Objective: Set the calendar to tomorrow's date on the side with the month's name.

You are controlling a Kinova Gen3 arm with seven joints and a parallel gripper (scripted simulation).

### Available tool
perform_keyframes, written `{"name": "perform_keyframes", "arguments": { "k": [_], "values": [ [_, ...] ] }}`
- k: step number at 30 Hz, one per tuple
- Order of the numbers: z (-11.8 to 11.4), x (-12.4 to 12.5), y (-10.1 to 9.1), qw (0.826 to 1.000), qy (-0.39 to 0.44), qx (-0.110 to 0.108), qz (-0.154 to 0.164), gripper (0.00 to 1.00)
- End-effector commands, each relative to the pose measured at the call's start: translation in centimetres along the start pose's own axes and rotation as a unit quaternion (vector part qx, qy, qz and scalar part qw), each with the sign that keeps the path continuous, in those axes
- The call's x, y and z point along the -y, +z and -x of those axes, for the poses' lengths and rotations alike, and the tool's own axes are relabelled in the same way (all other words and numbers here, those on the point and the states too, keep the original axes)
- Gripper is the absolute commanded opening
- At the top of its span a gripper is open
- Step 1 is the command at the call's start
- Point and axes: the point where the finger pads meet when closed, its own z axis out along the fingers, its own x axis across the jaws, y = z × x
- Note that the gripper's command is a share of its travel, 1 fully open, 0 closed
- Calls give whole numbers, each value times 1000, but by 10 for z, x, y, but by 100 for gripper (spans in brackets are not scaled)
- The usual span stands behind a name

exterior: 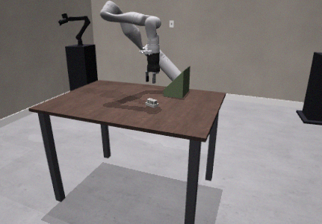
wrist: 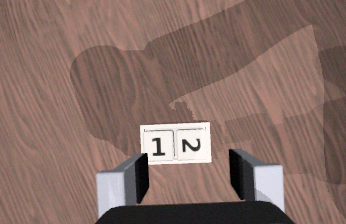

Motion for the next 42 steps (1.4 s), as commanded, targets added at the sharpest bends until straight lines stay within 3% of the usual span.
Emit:
{"name": "perform_keyframes", "arguments": {
  "k": [1,24,34,42],
  "values": [
    [-4,3,-2,1000,4,4,-4,100],
    [-4,3,-1,1000,19,4,-4,100],
    [-5,4,3,997,79,4,-2,100],
    [-6,5,10,982,188,3,1,100]
  ]
}}
